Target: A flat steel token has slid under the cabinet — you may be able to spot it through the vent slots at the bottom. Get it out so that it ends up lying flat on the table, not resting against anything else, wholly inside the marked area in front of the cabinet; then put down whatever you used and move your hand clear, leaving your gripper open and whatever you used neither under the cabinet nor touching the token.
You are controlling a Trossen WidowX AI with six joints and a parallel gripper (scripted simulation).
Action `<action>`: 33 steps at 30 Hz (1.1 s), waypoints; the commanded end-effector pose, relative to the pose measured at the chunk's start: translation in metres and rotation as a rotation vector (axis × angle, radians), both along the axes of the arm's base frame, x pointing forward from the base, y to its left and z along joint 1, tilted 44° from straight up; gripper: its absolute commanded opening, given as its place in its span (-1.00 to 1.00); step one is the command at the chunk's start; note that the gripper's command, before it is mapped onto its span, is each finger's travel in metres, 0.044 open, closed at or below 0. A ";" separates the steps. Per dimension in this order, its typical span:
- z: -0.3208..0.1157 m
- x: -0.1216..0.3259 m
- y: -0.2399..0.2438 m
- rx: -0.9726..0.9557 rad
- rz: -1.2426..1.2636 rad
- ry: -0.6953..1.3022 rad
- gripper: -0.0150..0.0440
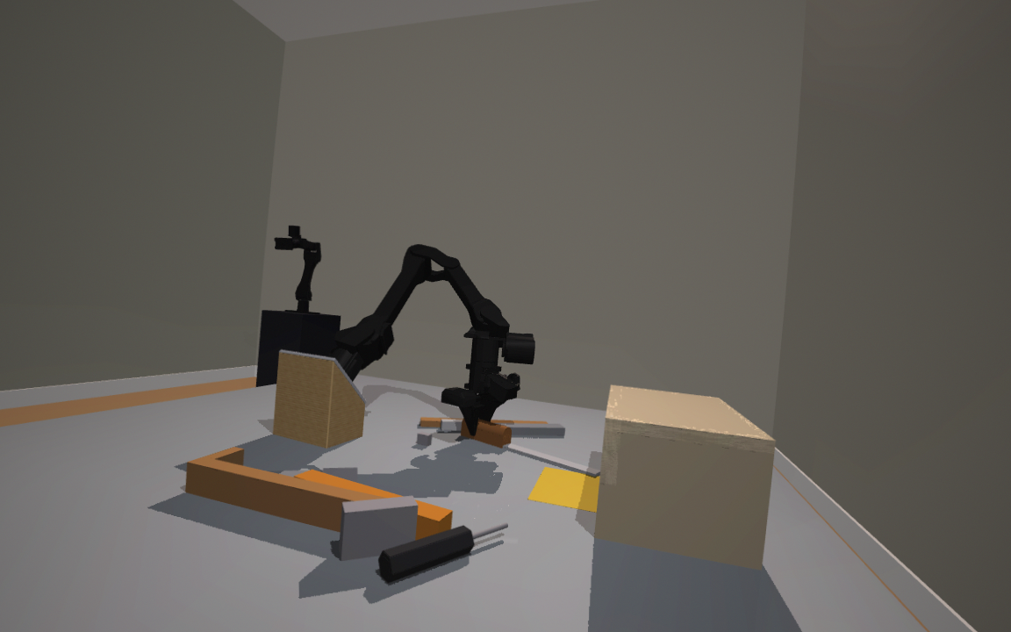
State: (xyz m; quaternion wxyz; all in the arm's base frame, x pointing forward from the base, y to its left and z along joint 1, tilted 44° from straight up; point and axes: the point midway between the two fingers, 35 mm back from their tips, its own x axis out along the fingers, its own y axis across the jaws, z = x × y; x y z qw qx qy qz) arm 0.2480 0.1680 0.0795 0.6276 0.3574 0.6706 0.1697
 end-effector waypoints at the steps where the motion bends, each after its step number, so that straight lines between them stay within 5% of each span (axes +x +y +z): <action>1: 0.001 0.006 0.000 0.002 0.011 -0.011 -0.49; 33: -0.005 0.044 -0.008 -0.001 0.026 -0.025 -0.49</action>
